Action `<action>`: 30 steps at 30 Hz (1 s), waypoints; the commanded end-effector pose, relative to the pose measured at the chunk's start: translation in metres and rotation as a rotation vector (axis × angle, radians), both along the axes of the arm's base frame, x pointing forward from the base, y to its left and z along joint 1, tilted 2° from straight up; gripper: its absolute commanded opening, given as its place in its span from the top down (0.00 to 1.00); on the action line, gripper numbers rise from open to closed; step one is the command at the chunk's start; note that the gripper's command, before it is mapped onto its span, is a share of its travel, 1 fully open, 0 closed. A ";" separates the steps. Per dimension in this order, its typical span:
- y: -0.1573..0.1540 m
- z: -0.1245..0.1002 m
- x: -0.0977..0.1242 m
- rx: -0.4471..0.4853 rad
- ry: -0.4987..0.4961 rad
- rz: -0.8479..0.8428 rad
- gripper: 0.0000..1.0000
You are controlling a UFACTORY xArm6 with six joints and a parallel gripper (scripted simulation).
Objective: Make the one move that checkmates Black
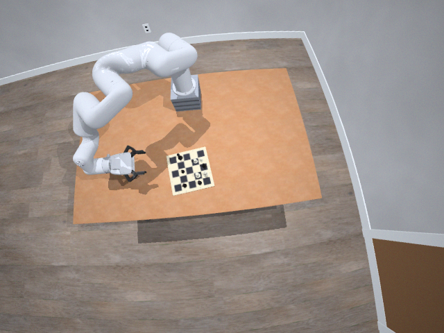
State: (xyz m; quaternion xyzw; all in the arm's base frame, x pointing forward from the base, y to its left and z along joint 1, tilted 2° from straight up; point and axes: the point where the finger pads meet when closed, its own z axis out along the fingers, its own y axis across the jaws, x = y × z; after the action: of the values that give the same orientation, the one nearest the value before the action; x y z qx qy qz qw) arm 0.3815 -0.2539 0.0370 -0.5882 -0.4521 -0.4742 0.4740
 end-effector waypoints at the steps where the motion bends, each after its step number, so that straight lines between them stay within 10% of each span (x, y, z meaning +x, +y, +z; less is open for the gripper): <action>1: -0.001 0.025 -0.001 -0.005 -0.001 -0.003 0.00; 12: 0.007 0.020 0.004 -0.045 0.002 0.021 0.00; 30: 0.084 -0.020 0.031 -0.557 -0.095 0.377 0.00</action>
State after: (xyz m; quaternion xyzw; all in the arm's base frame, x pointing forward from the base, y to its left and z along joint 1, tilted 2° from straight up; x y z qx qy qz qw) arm 0.4079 -0.1809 0.0216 -0.5817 -0.6488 -0.2975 0.3902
